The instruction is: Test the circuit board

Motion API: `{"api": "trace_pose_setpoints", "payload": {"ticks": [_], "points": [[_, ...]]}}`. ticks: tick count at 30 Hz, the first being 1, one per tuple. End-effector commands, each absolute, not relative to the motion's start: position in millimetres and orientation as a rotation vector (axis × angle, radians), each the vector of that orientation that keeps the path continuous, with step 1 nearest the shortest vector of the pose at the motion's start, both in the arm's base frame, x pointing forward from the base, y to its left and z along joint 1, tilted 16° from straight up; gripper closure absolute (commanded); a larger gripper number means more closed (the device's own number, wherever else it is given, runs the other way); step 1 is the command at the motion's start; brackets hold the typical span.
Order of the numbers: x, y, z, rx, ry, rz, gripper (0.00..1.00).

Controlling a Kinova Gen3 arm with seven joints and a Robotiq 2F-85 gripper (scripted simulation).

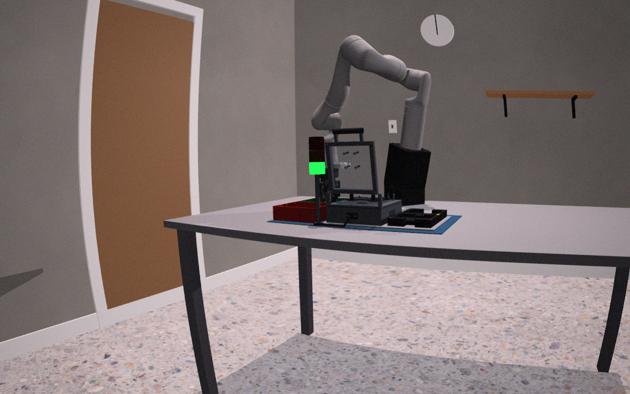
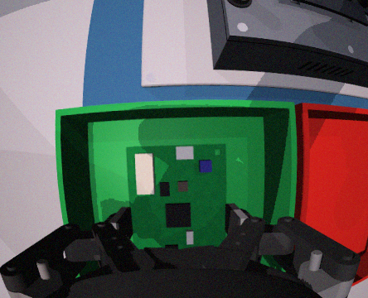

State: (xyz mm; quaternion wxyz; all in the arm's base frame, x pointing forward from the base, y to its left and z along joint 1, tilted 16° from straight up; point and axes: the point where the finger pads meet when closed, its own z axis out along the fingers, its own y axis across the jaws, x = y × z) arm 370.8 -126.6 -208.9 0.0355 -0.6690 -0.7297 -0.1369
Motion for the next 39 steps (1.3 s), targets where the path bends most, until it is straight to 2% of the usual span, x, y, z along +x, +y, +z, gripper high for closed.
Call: {"api": "trace_pose_setpoints", "payload": {"ticks": [1,18,19,39], "points": [[371.3,-127.1,-208.3,-2.057,-2.242,-0.421,0.23],[371.3,-127.1,-208.3,-2.057,-2.242,-0.421,0.23],[371.3,-127.1,-208.3,-2.057,-2.242,-0.421,0.00],[371.3,-127.1,-208.3,-2.057,-2.242,-0.421,0.00]]}}
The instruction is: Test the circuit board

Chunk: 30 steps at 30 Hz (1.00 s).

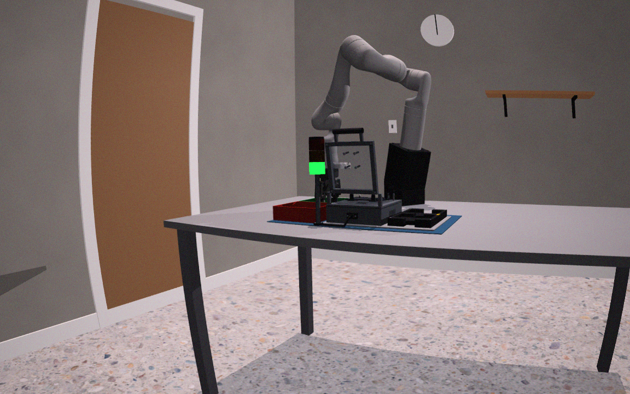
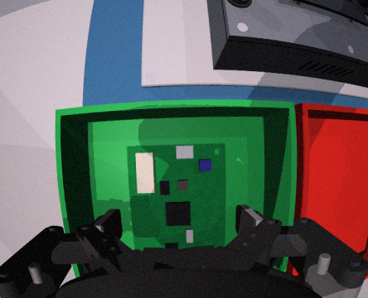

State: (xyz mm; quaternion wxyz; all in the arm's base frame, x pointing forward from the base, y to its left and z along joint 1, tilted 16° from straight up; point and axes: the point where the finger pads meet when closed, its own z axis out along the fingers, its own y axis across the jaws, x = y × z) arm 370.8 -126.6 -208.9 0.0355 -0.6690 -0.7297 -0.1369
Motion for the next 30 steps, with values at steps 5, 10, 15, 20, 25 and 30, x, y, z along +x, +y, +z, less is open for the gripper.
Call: {"api": "trace_pose_setpoints", "payload": {"ticks": [5,10,15,20,25,30], "points": [[371,-127,-208,-2.057,-2.242,-0.421,0.00],[371,-127,-208,-2.057,-2.242,-0.421,0.00],[371,-127,-208,-2.057,-2.242,-0.421,0.00],[371,-127,-208,-2.057,-2.242,-0.421,0.00],[371,-128,-203,-2.057,-2.242,-0.421,0.00],[369,-131,-194,-2.057,-2.242,-0.421,0.00]]}}
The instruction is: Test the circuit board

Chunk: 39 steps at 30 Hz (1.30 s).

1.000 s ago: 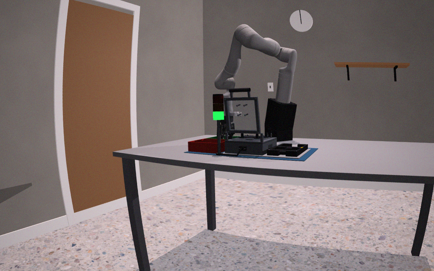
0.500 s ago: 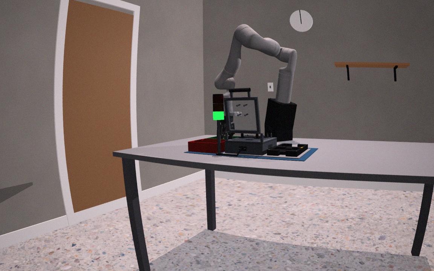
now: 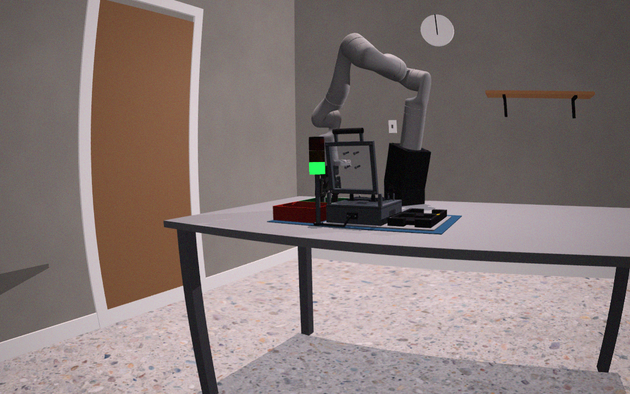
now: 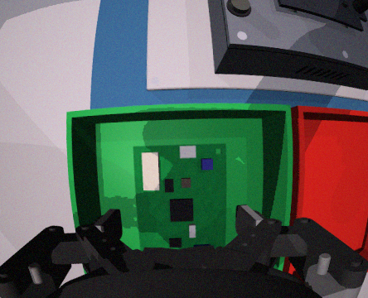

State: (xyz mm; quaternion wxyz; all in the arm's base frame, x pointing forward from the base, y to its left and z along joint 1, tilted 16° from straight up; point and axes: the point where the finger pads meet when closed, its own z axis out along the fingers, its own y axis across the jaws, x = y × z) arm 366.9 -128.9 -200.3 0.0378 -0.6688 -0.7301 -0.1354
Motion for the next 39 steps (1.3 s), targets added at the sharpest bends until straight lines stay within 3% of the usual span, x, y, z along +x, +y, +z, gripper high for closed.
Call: {"api": "trace_pose_setpoints", "payload": {"ticks": [1,21,39], "points": [[369,-132,-190,-2.057,-2.242,-0.421,0.00],[354,-159,-84,-2.057,-2.242,-0.421,0.00],[353,-162,-74,-2.057,-2.242,-0.421,0.00]]}}
